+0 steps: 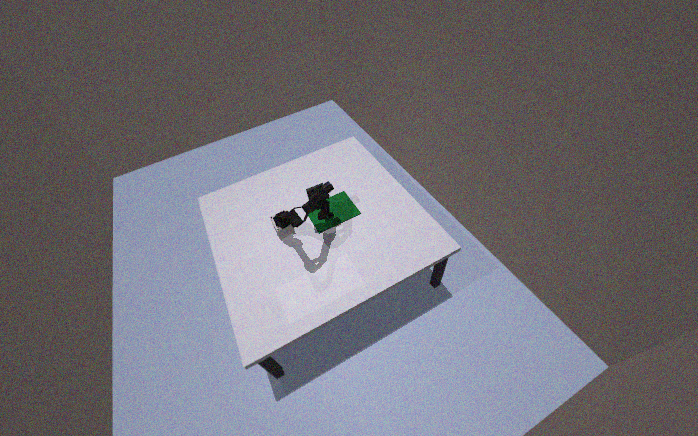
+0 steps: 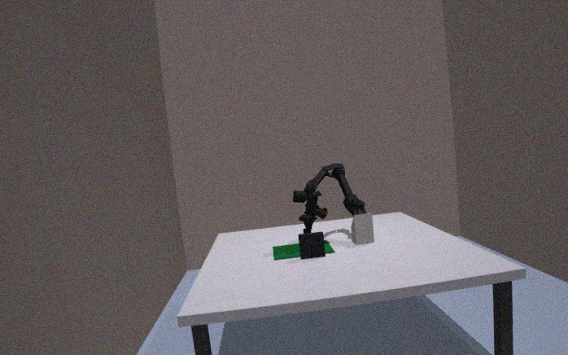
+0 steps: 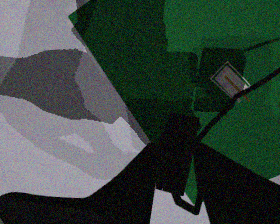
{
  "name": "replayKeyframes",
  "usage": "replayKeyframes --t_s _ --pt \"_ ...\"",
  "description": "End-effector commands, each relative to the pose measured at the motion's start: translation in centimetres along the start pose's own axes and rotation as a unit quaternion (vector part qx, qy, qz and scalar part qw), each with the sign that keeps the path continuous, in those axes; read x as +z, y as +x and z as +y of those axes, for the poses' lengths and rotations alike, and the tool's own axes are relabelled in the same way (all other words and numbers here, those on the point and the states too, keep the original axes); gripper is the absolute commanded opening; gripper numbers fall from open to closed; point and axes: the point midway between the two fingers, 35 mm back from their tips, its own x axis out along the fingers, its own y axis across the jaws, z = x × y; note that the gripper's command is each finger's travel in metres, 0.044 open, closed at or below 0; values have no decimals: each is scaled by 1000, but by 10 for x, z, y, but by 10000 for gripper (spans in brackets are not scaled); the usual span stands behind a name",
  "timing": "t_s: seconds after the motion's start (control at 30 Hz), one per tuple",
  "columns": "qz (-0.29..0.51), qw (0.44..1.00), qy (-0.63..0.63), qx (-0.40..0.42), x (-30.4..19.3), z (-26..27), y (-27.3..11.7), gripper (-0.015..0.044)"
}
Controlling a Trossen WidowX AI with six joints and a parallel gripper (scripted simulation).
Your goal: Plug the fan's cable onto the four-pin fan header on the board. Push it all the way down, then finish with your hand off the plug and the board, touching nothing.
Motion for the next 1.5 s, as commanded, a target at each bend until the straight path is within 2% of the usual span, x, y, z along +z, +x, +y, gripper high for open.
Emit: replayKeyframes --t_s 0.0,0.3,0.5,0.97,1.47 --pt "6 1000 6 0 -6 2 -14 0" --pt "10 1000 4 3 -10 6 -42 0" --pt "9 1000 15 3 -12 6 -44 0" --pt "-26 970 243 5 -30 -26 -45 0" --pt "-58 877 477 29 -45 -62 -43 0"
